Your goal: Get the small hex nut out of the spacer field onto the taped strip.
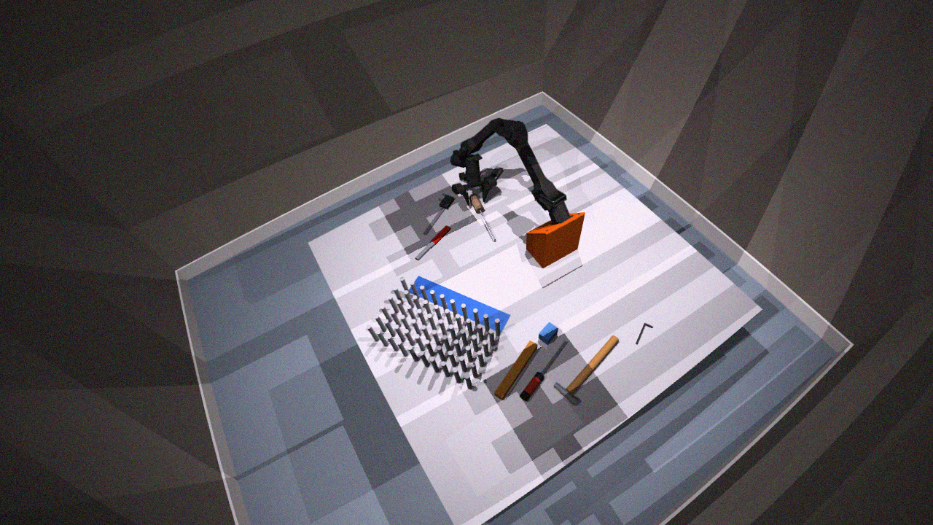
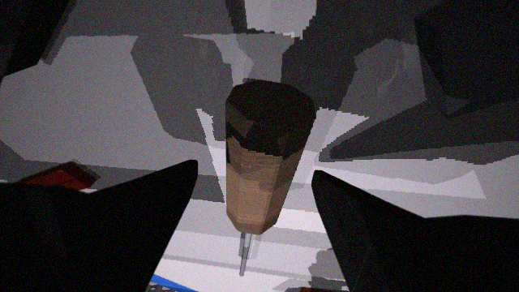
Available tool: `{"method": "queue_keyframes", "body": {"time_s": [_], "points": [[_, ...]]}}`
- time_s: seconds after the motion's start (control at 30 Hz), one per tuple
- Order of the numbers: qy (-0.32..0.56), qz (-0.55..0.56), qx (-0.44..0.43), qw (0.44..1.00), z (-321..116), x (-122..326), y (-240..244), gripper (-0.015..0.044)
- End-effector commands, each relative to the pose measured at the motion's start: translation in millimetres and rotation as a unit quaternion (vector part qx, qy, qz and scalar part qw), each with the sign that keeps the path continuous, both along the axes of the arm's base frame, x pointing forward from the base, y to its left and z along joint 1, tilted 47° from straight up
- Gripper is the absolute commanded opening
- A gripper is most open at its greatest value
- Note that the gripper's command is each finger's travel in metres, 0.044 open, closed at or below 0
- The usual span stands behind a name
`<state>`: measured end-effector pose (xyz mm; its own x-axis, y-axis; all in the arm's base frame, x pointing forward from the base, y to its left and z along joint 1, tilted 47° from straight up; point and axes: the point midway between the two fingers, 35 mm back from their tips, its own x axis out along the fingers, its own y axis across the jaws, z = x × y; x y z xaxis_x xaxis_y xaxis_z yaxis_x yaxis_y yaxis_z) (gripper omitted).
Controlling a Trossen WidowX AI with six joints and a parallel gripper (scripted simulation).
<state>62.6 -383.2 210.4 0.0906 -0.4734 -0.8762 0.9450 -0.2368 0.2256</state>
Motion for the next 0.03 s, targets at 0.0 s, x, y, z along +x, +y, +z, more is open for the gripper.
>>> {"method": "queue_keyframes", "body": {"time_s": [0.0], "points": [[0.0, 0.0, -0.001, 1.0, 0.9, 0.1, 0.2, 0.042]]}}
